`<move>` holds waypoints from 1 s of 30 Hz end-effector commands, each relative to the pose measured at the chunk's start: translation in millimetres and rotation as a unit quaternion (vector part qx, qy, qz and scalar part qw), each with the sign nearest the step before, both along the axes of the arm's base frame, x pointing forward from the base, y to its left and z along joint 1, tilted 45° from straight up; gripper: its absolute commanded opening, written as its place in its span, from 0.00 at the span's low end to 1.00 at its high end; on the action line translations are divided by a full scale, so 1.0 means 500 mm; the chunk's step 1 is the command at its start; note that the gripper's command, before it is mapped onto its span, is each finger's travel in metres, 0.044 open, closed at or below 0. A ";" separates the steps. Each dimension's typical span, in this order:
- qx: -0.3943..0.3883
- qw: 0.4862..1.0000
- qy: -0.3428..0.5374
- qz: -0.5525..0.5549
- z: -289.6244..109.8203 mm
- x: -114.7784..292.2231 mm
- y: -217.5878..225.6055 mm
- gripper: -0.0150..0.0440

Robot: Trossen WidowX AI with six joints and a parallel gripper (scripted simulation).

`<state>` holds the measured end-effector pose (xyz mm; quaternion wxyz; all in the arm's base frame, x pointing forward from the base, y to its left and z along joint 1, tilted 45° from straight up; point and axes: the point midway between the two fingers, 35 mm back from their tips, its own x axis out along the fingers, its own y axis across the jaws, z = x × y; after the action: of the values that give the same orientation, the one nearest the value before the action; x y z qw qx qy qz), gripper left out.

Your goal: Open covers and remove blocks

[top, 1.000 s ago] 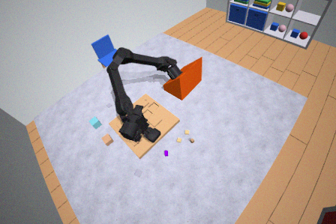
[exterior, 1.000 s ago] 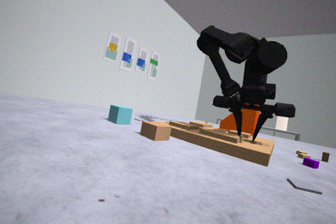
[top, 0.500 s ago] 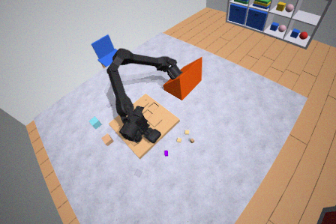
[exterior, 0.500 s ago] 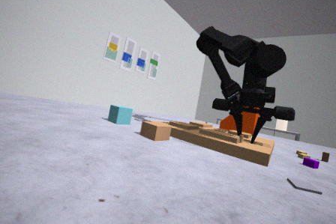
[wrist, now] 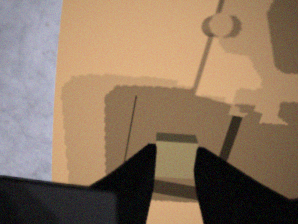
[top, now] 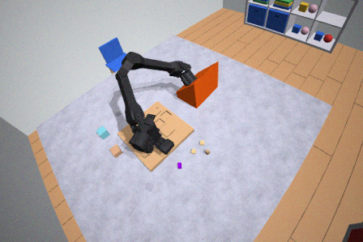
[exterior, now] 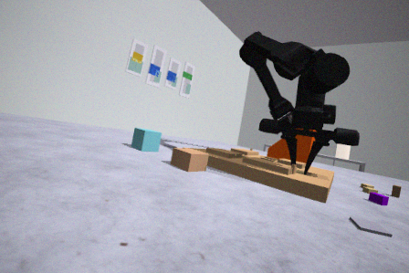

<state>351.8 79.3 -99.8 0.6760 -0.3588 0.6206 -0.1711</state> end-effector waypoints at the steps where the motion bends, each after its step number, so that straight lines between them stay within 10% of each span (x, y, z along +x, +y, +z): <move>1: 0.002 1.000 -0.002 -0.001 0.008 0.002 0.008 0.39; 30: -0.001 1.000 0.000 0.000 0.060 -0.013 0.058 0.39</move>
<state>343.6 104.6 -73.3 0.6726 -0.3649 0.6204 -0.1720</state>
